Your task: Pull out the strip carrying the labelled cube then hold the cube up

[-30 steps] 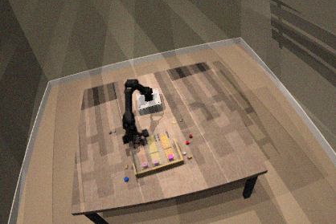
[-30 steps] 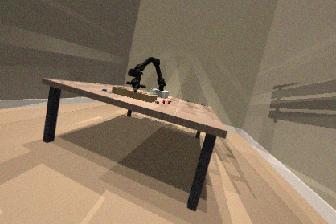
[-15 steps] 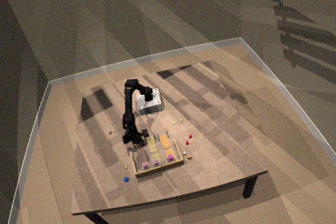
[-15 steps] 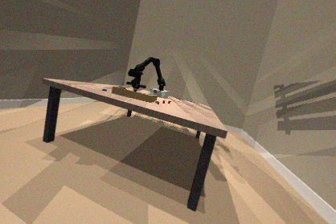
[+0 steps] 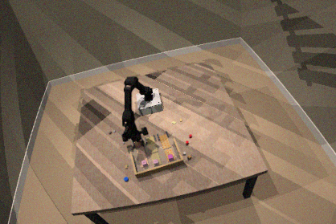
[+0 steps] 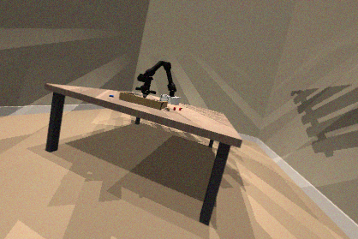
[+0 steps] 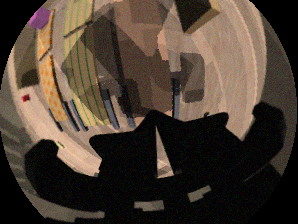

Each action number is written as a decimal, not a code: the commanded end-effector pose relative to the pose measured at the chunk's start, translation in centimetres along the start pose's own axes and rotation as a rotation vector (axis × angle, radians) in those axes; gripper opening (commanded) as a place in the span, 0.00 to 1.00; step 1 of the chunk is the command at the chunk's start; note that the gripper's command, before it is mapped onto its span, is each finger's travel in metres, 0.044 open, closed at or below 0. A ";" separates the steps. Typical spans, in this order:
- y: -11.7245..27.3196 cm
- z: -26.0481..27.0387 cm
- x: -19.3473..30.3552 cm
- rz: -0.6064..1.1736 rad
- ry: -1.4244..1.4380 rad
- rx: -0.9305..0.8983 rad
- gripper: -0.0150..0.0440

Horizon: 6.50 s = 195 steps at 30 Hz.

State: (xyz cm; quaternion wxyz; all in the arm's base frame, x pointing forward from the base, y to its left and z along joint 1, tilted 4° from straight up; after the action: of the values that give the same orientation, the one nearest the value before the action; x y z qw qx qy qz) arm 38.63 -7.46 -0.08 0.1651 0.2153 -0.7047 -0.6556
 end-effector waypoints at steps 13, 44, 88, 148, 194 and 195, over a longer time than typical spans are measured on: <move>-0.3 0.7 2.7 0.012 0.001 -0.006 0.25; -0.4 1.9 7.3 0.016 0.001 -0.007 0.25; -0.4 3.6 13.9 0.021 0.001 -0.008 0.25; 4.2 2.6 10.5 0.018 0.032 -0.008 0.74; 6.1 -1.1 -6.0 0.006 0.032 -0.005 1.00; 6.1 -1.1 -6.1 0.005 0.032 -0.005 1.00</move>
State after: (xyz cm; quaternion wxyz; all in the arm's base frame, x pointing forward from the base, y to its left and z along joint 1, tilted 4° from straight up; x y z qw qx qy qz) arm 43.29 -5.08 6.04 0.1808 0.2240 -0.6992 -0.6545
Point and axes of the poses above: the point midway between the two fingers, 35 mm back from their tips, its own y axis back along the fingers, its own z axis across the jaws, x = y × z, the point moved 1 cm from there along y, back along the fingers, and after that the axes turned 13 degrees about y, right-handed, at the moved point
